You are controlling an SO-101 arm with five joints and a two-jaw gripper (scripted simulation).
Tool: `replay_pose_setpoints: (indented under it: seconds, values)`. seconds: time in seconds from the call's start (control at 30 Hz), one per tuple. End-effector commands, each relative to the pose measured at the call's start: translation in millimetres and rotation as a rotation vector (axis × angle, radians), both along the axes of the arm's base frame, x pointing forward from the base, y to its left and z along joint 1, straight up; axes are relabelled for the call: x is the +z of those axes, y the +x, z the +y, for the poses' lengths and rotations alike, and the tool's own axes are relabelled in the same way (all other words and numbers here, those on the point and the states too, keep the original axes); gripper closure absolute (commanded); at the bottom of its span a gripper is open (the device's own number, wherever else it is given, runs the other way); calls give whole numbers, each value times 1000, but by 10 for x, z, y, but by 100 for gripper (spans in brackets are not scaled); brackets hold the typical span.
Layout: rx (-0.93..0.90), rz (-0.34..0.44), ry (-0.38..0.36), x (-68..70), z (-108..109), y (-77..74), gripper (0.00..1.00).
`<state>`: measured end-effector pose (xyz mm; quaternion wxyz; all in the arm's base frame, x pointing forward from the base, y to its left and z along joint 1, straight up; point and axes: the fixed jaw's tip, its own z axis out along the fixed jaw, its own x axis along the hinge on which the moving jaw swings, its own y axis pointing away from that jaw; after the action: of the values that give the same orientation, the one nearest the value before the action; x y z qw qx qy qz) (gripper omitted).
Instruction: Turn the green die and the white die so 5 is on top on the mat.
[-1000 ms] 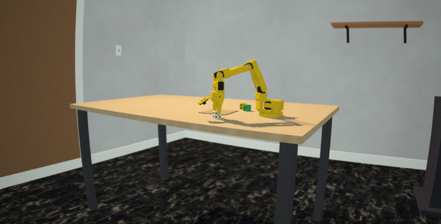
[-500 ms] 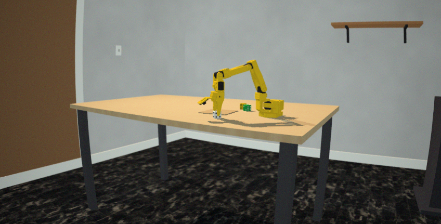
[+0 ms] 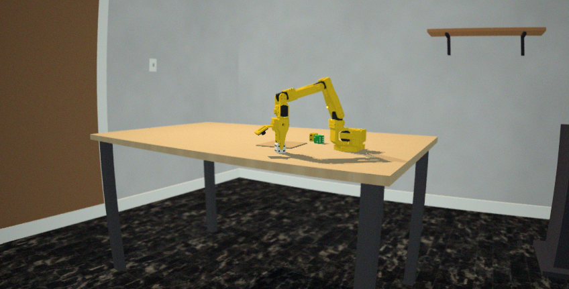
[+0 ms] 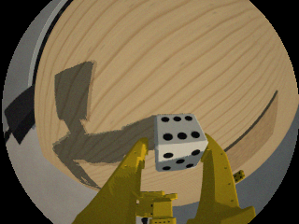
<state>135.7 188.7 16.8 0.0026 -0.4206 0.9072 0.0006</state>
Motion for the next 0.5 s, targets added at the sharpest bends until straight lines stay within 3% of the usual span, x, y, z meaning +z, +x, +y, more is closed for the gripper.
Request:
replay_pose_setpoints:
  seconds: [0.0,0.47]
  values:
    - [3,-16,22,38,11,38,80]
    - [3,-16,22,38,-4,55,84]
